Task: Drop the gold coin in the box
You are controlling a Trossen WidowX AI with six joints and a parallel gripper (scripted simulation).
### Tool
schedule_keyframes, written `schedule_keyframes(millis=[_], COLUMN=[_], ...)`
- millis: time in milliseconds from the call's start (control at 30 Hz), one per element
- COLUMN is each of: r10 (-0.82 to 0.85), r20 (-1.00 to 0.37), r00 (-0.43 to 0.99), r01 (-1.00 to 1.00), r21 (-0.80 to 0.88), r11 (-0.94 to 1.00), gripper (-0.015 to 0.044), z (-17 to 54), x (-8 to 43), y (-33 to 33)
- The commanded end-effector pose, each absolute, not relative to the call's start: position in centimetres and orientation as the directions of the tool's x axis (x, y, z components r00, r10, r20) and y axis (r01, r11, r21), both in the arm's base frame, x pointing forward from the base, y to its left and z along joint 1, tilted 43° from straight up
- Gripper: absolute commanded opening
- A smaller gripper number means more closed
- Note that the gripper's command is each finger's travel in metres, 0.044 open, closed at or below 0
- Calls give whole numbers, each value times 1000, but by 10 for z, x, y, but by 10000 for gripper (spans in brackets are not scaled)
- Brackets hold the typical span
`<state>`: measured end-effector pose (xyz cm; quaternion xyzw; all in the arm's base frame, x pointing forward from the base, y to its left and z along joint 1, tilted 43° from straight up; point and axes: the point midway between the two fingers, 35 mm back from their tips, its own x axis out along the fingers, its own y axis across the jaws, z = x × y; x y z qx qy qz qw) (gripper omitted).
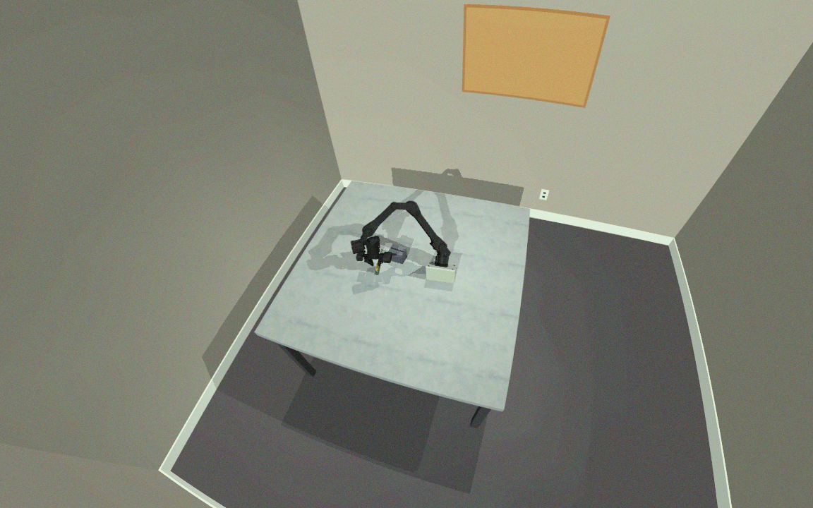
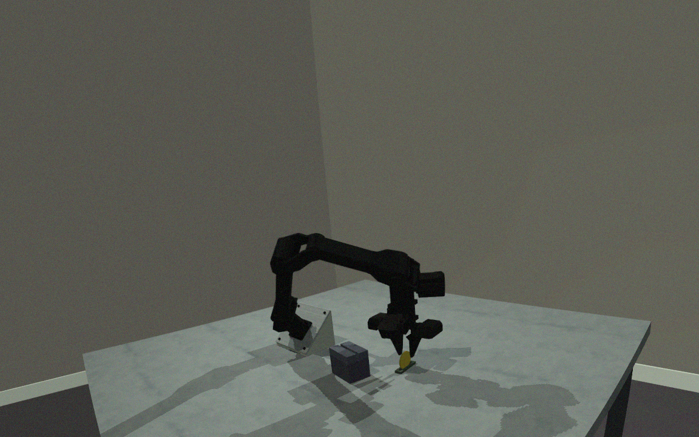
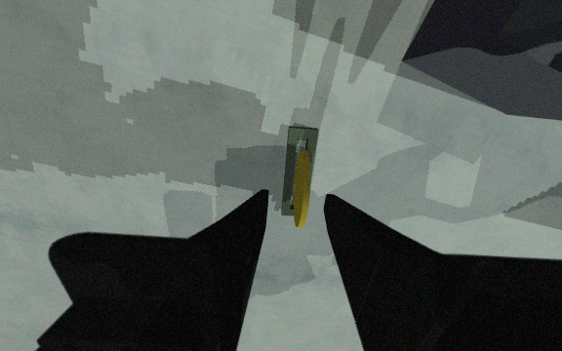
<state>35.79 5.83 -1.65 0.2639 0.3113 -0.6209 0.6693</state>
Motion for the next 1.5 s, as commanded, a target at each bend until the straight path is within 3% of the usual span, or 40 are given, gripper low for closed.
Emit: schedule_keyframes(millis=[0,467,633,767,1467], r10=[-672,-673,-673,-673,-671], r20=[-740,-739,-739,-739,-741], r00=[33,33,33,33,34], r01=[995,995,995,995,995], r21=[-41,-41,-41,-41,-41], r11=[94,94,94,94,95], gripper=[161,161,29,3,0], z=[-22,-36,-36,-36,-14], x=[356,356,356,356,358], y=[53,39,39,39,62])
